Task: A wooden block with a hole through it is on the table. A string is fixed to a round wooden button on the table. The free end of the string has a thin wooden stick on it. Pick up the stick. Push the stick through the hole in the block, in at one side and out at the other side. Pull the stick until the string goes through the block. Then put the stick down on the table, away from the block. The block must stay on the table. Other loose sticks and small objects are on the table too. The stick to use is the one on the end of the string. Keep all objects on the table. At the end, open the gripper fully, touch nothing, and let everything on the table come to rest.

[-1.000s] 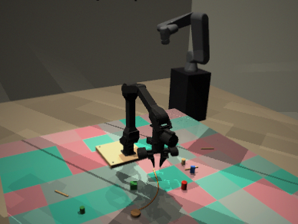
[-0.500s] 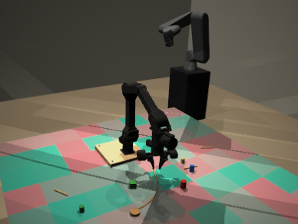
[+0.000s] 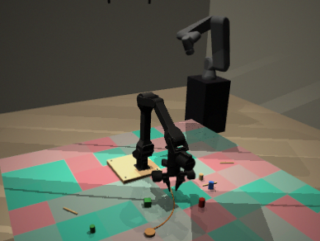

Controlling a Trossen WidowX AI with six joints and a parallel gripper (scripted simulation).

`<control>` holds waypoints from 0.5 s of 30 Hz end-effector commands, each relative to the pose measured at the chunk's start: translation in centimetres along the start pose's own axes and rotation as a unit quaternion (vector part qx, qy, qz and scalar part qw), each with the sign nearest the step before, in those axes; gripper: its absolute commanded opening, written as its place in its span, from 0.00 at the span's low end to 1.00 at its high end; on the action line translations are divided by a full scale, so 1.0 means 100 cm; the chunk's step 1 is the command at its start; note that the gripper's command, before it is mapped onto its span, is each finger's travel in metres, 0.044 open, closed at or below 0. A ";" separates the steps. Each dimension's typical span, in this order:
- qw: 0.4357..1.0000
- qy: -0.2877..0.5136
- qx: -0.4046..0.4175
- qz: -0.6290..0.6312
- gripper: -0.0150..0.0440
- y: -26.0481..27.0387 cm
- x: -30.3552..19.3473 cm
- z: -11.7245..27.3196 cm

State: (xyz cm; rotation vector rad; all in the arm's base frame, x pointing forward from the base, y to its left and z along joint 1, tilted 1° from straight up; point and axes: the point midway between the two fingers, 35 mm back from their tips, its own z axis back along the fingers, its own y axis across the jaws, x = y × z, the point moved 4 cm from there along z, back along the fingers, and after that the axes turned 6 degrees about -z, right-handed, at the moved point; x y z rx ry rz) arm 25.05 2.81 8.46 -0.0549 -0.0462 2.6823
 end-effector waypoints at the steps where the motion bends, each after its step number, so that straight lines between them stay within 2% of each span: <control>1: 1.000 -0.001 0.002 0.001 0.46 0.001 0.001 -0.007; 12: 1.000 -0.001 0.002 0.001 0.46 0.002 0.002 -0.018; 15: 1.000 -0.002 0.001 0.001 0.33 0.001 0.002 -0.016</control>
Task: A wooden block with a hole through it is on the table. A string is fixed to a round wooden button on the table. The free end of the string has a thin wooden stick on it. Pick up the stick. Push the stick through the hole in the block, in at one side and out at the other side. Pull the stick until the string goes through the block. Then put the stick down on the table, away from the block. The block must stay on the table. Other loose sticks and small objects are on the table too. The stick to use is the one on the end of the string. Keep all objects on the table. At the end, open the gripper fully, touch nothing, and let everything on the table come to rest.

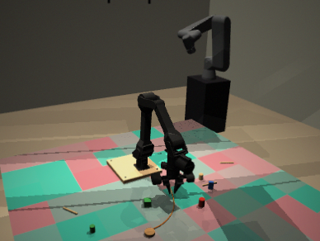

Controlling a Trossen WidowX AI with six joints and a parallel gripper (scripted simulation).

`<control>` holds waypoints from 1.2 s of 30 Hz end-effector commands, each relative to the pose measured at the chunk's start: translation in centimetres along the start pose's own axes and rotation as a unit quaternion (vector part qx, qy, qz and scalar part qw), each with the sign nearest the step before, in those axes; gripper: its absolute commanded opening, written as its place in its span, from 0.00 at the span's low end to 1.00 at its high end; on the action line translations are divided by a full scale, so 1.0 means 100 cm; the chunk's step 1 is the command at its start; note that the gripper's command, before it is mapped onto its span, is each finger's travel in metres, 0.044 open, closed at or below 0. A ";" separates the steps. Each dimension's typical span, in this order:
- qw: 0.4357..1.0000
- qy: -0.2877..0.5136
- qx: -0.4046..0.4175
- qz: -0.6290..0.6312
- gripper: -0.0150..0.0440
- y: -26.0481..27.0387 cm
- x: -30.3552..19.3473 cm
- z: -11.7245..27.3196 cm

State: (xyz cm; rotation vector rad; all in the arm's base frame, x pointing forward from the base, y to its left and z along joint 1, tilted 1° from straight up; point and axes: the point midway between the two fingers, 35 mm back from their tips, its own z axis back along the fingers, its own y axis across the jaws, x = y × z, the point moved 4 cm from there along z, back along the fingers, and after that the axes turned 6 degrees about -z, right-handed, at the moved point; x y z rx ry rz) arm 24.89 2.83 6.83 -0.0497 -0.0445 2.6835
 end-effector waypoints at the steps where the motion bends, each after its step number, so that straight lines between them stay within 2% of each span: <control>1: 1.000 0.000 0.000 0.000 0.29 0.000 0.000 0.000; 2: 1.000 0.000 0.000 0.000 0.25 0.000 0.000 0.000; 36: 1.000 0.000 0.000 0.000 0.25 -0.001 -0.002 0.033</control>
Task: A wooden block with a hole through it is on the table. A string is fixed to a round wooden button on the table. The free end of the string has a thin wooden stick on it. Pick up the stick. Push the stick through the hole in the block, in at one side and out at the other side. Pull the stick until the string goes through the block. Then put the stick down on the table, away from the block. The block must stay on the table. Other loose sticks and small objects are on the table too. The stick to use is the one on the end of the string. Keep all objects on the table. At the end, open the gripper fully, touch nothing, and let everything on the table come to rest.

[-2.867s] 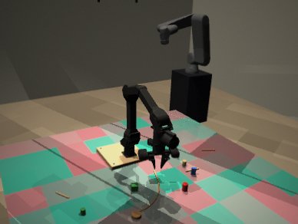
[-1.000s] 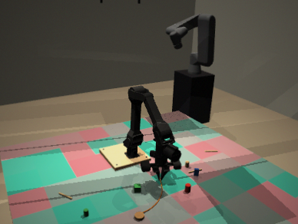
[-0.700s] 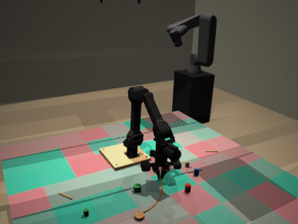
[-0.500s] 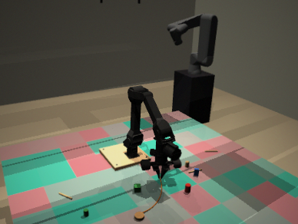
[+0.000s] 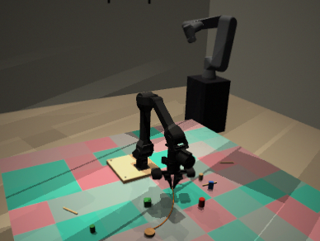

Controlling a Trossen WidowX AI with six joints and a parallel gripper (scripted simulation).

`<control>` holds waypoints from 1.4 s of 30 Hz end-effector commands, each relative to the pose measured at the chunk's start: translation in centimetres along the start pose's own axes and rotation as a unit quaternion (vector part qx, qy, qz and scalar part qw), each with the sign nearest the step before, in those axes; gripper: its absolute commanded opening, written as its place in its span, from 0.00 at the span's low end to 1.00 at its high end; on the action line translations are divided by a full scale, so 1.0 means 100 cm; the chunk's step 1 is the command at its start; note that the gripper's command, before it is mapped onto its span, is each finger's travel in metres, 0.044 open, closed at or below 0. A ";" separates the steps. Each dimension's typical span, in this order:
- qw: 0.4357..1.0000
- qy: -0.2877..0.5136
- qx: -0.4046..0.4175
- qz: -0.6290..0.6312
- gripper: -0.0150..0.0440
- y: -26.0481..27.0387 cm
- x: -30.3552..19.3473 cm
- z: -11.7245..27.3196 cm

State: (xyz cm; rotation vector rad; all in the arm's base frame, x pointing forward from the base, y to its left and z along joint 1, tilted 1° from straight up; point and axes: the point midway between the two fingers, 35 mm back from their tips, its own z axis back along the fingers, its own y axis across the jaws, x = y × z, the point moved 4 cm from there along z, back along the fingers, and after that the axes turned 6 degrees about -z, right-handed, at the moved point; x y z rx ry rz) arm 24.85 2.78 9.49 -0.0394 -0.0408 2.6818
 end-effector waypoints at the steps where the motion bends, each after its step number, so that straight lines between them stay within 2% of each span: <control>1: 1.000 0.004 -0.002 0.001 0.25 -0.001 -0.001 0.007; 21: 1.000 0.003 -0.002 0.001 0.25 0.000 0.000 0.033; 31: 1.000 0.001 -0.001 -0.004 0.25 0.001 0.001 0.029; 42: 0.982 0.001 -0.001 -0.189 0.25 -0.002 -0.008 0.031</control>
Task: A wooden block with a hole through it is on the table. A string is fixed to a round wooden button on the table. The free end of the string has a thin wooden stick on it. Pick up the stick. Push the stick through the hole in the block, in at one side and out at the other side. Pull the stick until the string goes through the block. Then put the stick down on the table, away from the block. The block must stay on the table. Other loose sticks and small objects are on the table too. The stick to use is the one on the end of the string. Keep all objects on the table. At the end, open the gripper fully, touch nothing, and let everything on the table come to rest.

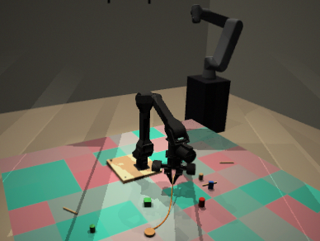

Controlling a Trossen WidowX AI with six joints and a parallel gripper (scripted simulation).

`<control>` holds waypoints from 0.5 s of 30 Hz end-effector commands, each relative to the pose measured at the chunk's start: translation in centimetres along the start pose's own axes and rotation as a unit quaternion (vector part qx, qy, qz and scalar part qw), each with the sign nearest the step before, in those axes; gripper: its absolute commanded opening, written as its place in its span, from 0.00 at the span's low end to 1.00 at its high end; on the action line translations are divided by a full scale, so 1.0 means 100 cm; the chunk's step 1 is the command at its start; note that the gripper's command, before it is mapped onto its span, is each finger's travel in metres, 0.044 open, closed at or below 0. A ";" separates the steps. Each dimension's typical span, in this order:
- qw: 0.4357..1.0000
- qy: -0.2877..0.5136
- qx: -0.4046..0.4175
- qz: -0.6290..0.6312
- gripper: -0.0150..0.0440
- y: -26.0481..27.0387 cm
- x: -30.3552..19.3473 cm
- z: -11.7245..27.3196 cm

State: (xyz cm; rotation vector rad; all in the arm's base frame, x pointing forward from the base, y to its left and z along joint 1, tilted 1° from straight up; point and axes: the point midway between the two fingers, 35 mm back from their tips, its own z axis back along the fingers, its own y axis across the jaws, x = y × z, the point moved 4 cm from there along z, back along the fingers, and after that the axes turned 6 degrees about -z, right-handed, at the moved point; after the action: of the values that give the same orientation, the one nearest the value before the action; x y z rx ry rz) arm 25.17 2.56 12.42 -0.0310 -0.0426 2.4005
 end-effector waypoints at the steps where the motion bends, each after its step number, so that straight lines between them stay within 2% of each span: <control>1: 0.998 0.001 -0.002 -0.068 0.25 -0.003 -0.004 0.002; 15: 0.949 0.001 -0.004 -0.314 0.25 -0.009 -0.015 0.003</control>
State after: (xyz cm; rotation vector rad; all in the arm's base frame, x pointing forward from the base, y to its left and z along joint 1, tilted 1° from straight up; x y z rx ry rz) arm 26.49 2.25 12.67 -0.0203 -0.0466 1.8639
